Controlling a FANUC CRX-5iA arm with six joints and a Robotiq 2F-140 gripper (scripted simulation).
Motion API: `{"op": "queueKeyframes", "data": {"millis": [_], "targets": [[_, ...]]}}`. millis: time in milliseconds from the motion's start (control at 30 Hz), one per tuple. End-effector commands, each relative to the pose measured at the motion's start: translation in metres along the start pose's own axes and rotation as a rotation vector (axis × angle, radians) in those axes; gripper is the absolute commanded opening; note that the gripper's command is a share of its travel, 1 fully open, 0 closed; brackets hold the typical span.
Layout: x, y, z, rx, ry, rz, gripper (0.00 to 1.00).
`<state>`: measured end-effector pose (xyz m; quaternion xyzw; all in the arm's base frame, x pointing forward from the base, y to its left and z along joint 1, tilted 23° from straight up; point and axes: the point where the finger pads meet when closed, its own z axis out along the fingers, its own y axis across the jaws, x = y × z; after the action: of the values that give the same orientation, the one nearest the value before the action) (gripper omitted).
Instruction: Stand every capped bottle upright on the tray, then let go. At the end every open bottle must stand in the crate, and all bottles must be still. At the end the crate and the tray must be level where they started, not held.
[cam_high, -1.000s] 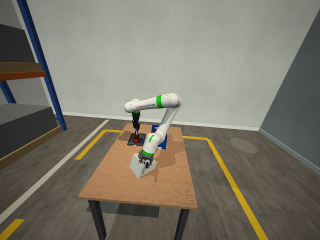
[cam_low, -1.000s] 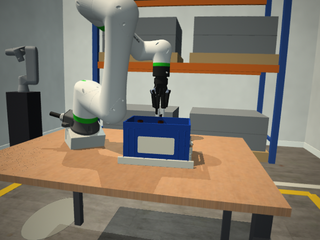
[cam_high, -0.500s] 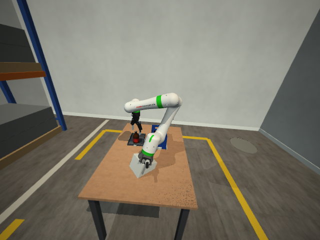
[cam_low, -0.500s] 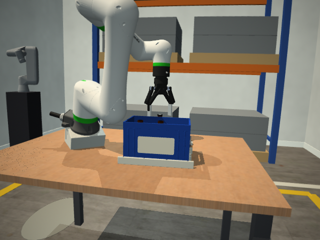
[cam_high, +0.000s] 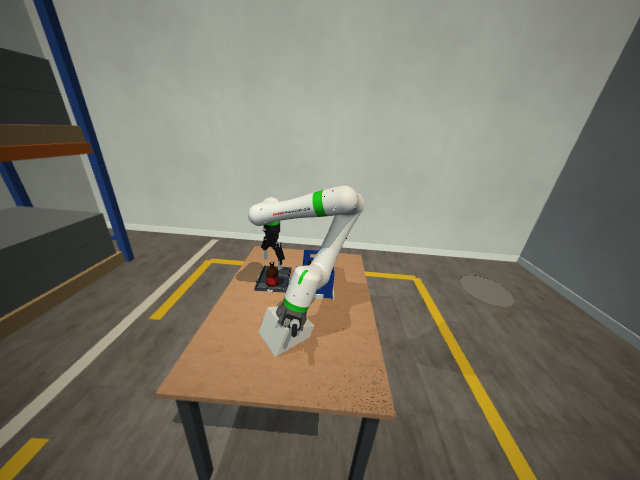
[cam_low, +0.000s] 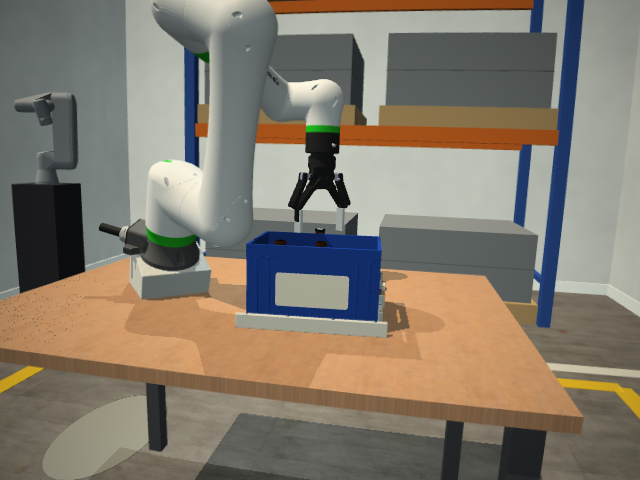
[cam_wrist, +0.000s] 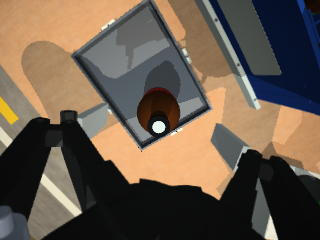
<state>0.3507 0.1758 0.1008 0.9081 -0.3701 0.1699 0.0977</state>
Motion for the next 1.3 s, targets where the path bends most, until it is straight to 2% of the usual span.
{"op": "queueKeyframes", "data": {"millis": [0,1267], "targets": [[0.0,-0.0002,-0.0002,0.0,0.0,0.0,1.0],[0.0,-0.0002,-0.0035,0.0,0.0,0.0,1.0]]}}
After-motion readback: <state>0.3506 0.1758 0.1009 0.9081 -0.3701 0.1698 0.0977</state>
